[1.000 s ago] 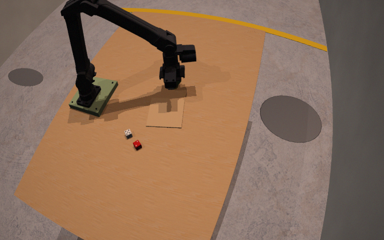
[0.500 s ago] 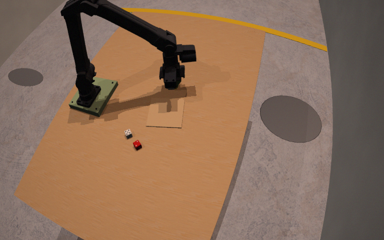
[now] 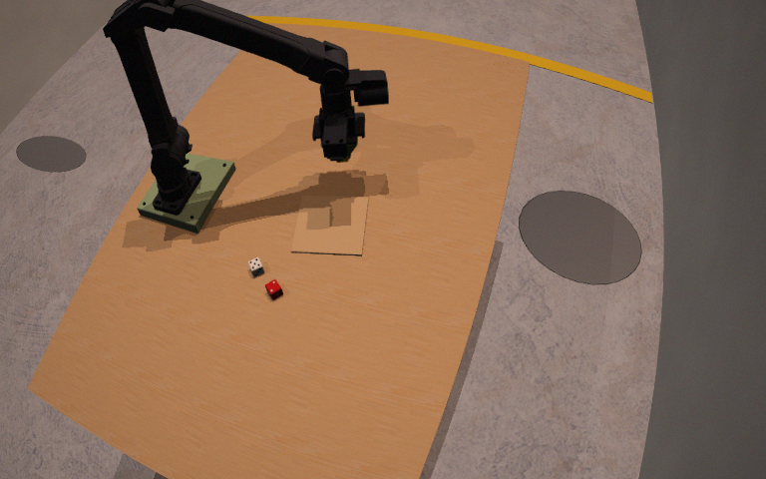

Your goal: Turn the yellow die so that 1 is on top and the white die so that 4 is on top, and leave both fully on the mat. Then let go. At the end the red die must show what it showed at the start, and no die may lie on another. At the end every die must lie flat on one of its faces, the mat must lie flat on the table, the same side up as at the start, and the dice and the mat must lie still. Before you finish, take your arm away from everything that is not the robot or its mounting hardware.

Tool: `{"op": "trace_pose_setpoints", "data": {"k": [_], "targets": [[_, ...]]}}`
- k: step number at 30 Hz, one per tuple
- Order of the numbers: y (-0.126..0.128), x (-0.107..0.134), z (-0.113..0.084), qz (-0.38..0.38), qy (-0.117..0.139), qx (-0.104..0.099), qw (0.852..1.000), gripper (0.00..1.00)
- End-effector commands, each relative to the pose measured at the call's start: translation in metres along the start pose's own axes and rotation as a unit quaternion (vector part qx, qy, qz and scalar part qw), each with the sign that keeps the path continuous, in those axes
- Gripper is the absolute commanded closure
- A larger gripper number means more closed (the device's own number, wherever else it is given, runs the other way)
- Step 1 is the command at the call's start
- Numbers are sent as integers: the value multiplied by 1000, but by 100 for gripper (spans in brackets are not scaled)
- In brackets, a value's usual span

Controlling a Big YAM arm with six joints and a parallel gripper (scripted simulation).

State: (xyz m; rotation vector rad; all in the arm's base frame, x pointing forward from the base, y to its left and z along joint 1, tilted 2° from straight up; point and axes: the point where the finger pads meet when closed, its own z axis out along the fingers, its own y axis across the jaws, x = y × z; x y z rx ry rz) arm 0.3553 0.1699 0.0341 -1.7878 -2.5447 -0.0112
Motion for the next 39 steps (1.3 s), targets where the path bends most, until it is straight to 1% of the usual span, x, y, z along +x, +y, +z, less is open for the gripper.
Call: {"op": "trace_pose_setpoints", "data": {"k": [1,3,5,6,9,10,13,14,15,17,18,19,20,22,23,24,26,28,29,32,33,34,36,37,39], "targets": [[27,3,-56,-6,1,-41,999,80],[27,2,-67,-6,1,-41,999,80],[27,1,-75,-5,1,-41,999,80],[26,0,-63,-4,0,-24,1000,80],[26,0,-64,-4,0,-24,1000,80],[3,-3,-46,-3,-2,3,1000,80],[4,-3,-46,-3,-2,2,1000,80],[6,-2,-52,-3,-1,-9,1000,80],[17,-1,-63,-4,0,-25,1000,80],[18,-1,-66,-4,0,-28,1000,80],[15,-4,-63,-1,0,-24,1000,80],[4,-10,-59,4,-1,-18,1000,80],[-1,-22,-60,15,-1,-17,1000,80],[-18,-60,-61,50,-3,-13,999,80],[-18,-60,-61,50,-3,-13,999,80],[-30,-81,-61,71,-3,-13,997,80],[-30,-81,-61,71,-3,-13,997,80],[-52,-112,-61,107,-1,-13,994,80],[-59,-121,-60,117,-1,-13,993,80],[-63,-125,-60,123,-1,-12,992,80],[-46,-130,-67,122,-3,-25,992,80],[-40,-123,-65,111,-3,-26,993,80],[-45,-122,-61,111,-3,-20,994,80],[-45,-122,-61,111,-3,-20,994,80],[-45,-122,-65,111,-4,-26,993,80]]}}
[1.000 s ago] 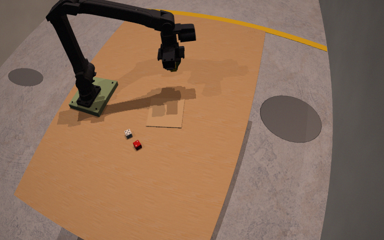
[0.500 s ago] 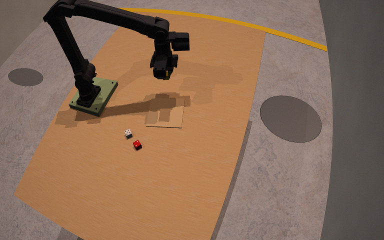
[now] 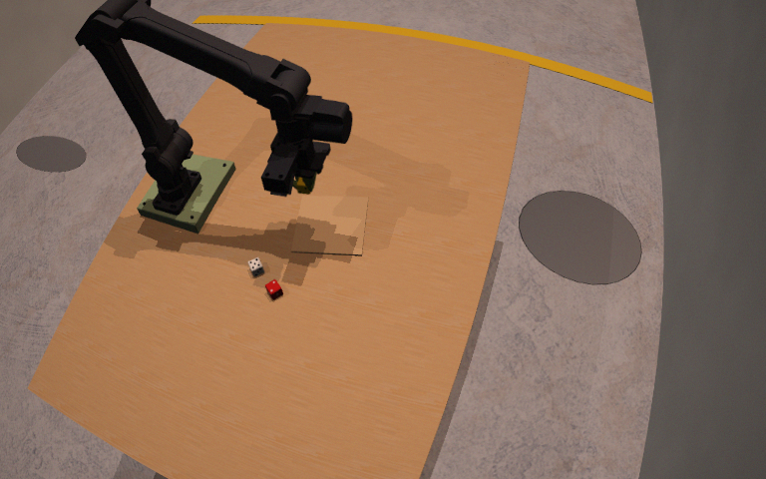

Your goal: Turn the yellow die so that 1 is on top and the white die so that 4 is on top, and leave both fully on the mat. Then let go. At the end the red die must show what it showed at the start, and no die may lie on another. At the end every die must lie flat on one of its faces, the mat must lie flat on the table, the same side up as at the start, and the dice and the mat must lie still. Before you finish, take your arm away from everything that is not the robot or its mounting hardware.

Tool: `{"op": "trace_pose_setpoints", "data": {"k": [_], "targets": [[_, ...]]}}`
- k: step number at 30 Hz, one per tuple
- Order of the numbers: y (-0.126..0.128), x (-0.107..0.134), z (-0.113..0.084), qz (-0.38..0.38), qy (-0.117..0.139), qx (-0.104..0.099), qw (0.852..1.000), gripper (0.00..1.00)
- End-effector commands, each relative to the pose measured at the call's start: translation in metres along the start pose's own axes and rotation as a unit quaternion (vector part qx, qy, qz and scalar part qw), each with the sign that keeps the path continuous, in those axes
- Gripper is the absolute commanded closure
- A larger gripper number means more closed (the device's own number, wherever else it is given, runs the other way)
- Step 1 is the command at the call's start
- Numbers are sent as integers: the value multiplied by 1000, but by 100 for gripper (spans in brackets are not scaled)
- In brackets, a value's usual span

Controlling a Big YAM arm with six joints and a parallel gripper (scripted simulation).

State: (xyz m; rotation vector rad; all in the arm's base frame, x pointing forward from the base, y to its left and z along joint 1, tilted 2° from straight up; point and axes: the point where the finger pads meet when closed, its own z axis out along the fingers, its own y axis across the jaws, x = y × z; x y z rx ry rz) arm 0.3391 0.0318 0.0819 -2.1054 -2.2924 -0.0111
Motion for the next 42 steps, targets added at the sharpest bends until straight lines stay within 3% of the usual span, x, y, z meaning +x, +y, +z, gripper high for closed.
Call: {"op": "trace_pose_setpoints", "data": {"k": [1,6,8,21,32,38,39,42], "targets": [[17,6,-15,-19,0,-25,1000,80],[15,5,-10,-18,0,-22,1000,80],[5,4,3,-17,0,-6,1000,80],[5,5,40,-15,0,-5,1000,80],[4,5,88,-8,0,-5,1000,80],[11,5,92,-7,0,-12,1000,80],[12,5,84,-8,0,-25,1000,80],[8,5,89,-8,0,-18,1000,80]]}}
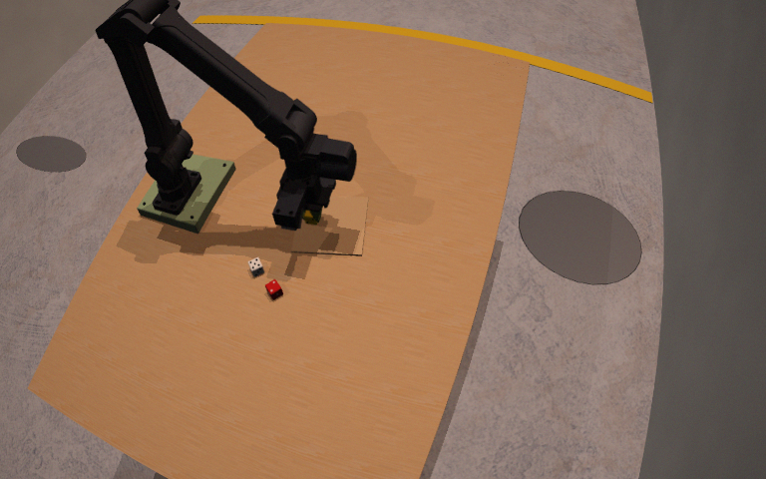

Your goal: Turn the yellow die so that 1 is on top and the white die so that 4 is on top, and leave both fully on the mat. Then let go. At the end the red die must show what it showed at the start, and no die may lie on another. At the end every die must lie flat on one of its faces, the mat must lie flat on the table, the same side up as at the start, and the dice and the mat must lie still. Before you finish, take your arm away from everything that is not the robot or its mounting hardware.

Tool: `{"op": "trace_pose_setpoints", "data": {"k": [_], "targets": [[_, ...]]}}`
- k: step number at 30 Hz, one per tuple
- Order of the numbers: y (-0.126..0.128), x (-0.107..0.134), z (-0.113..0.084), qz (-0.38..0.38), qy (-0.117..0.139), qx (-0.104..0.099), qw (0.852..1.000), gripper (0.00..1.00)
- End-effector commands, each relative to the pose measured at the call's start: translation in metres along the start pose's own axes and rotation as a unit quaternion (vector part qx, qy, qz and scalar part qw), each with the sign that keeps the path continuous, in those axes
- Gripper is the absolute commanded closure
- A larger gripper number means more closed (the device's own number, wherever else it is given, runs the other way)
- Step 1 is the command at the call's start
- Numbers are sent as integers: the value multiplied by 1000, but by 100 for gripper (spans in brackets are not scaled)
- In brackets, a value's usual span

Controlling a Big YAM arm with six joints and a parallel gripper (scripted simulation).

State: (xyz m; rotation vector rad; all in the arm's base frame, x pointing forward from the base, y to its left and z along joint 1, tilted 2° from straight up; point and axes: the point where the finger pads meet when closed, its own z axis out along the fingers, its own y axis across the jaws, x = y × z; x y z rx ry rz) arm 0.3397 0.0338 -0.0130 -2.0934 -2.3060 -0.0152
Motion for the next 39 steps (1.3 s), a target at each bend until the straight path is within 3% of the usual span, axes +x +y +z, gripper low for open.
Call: {"op": "trace_pose_setpoints", "data": {"k": [1,39], "targets": [[4,6,-4,-2,0,-11,1000,80],[7,6,-6,-2,0,-13,1000,80]]}}
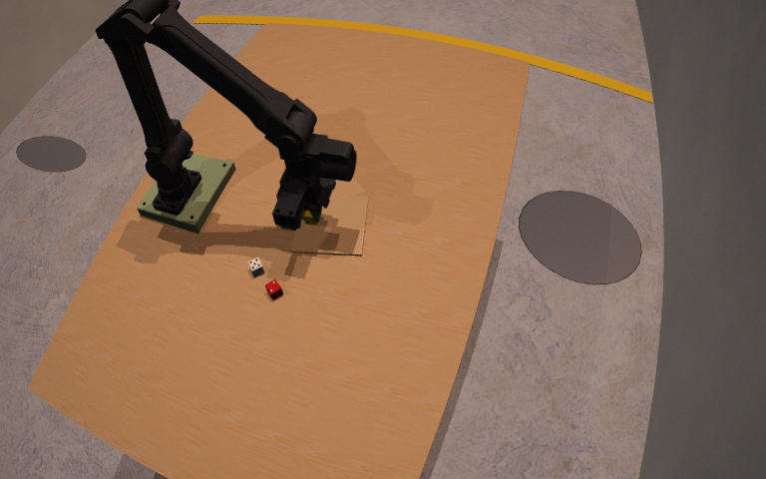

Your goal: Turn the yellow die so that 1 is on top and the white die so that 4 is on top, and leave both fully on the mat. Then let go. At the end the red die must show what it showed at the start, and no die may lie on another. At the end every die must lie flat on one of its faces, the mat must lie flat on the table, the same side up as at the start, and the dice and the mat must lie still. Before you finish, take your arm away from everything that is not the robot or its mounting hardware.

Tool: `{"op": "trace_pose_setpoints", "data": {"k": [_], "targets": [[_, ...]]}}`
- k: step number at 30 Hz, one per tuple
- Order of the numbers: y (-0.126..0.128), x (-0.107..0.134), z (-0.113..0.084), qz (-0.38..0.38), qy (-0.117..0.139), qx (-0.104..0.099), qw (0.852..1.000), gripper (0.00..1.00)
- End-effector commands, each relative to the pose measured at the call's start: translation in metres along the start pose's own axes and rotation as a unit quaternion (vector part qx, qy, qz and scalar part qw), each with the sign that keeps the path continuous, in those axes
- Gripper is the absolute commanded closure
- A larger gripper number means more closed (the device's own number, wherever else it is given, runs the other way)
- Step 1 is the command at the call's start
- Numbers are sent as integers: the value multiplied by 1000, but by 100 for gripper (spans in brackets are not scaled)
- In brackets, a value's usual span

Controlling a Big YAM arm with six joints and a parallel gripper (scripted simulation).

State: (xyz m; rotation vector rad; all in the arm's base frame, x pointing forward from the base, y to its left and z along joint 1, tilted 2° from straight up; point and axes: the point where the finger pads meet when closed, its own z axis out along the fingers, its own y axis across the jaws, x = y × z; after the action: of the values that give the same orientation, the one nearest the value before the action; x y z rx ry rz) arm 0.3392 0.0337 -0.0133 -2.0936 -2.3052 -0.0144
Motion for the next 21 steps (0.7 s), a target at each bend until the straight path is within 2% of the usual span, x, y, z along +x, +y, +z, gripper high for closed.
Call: {"op": "trace_pose_setpoints", "data": {"k": [1,21], "targets": [[7,6,-6,-2,0,-13,1000,80],[4,6,-6,-8,0,-13,1000,80]]}}
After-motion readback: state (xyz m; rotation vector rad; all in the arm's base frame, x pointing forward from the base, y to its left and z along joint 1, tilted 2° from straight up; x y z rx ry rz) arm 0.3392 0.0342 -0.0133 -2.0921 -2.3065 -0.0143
